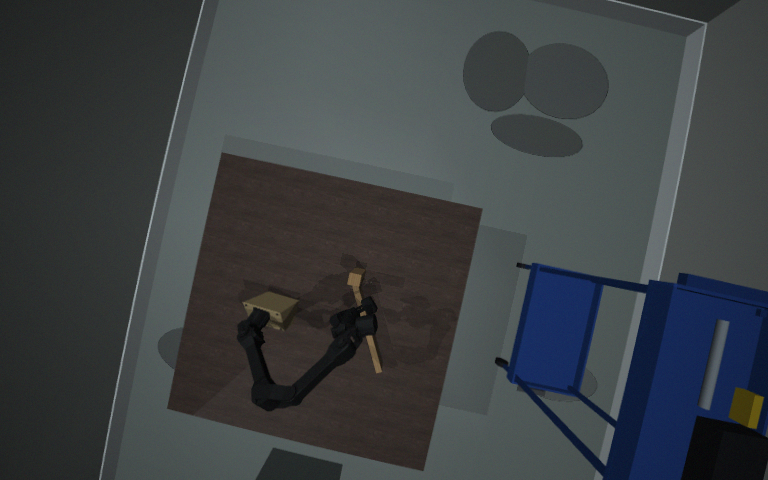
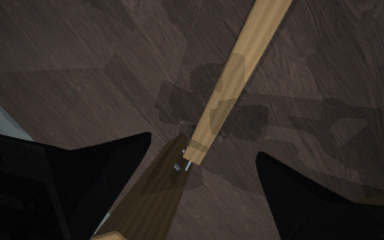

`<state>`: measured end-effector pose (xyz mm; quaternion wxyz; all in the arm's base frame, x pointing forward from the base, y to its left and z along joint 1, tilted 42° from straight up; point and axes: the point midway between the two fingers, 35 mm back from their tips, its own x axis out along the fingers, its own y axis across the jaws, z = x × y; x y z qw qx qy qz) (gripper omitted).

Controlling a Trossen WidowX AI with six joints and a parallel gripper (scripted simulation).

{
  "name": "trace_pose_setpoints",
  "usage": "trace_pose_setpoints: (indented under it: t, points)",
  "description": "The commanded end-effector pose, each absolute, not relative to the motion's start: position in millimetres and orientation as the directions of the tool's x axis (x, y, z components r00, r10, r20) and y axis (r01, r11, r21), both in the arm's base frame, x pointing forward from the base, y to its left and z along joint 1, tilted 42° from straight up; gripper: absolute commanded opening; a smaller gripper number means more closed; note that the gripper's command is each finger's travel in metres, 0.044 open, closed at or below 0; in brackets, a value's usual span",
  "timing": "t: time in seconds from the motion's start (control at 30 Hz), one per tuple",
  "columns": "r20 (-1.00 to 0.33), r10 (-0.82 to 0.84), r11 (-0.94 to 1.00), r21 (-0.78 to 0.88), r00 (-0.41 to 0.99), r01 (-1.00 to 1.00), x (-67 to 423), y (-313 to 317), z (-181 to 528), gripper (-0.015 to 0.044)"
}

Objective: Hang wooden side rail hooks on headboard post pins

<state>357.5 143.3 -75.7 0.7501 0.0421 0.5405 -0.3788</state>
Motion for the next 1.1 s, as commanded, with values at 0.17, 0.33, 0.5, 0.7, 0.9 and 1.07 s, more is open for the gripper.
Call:
trace_pose_setpoints:
  t: [0.17,0.33,0.5,0.7,0.9,1.07]
  points:
    - [-0.755,-0.647,0.501,-0.315,0.107,0.806,362,147,-69,0.0440]
    - [-0.755,-0.647,0.501,-0.315,0.107,0.806,362,147,-69,0.0440]
    - [-0.754,-0.648,0.500,-0.315,0.107,0.806,365,126,-93,0.0440]
    - [-0.754,-0.648,0.500,-0.315,0.107,0.806,366,124,-95,0.0440]
    - [-0.754,-0.648,0.500,-0.315,0.107,0.807,367,114,-107,0.0440]
    - [-0.754,-0.648,0.500,-0.316,0.107,0.806,367,113,-107,0.0440]
